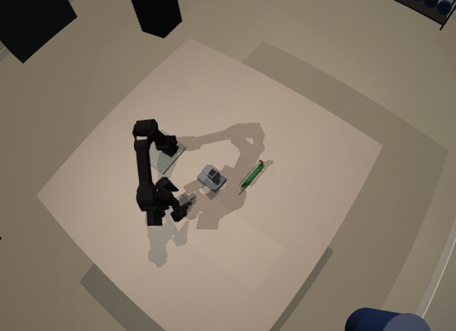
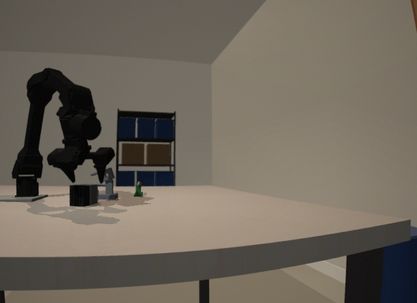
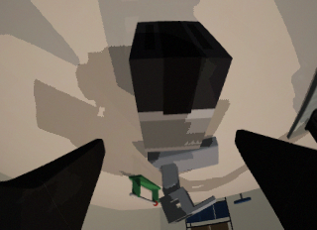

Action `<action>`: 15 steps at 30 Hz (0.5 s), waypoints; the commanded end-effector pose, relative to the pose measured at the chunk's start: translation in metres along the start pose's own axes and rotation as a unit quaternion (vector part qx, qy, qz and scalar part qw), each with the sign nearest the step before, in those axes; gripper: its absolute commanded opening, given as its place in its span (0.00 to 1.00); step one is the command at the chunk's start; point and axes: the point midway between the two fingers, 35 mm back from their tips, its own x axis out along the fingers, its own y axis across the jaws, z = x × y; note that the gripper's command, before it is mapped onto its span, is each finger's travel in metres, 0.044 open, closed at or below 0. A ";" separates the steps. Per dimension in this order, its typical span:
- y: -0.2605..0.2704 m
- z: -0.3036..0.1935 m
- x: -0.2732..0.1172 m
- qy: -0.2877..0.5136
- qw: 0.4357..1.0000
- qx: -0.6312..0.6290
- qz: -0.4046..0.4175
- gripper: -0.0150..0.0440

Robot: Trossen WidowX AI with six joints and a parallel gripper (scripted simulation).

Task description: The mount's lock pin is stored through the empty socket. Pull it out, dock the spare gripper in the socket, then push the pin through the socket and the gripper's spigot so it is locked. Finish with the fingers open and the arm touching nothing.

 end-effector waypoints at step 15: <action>-0.001 0.014 0.029 0.004 1.000 0.003 -0.002 1.00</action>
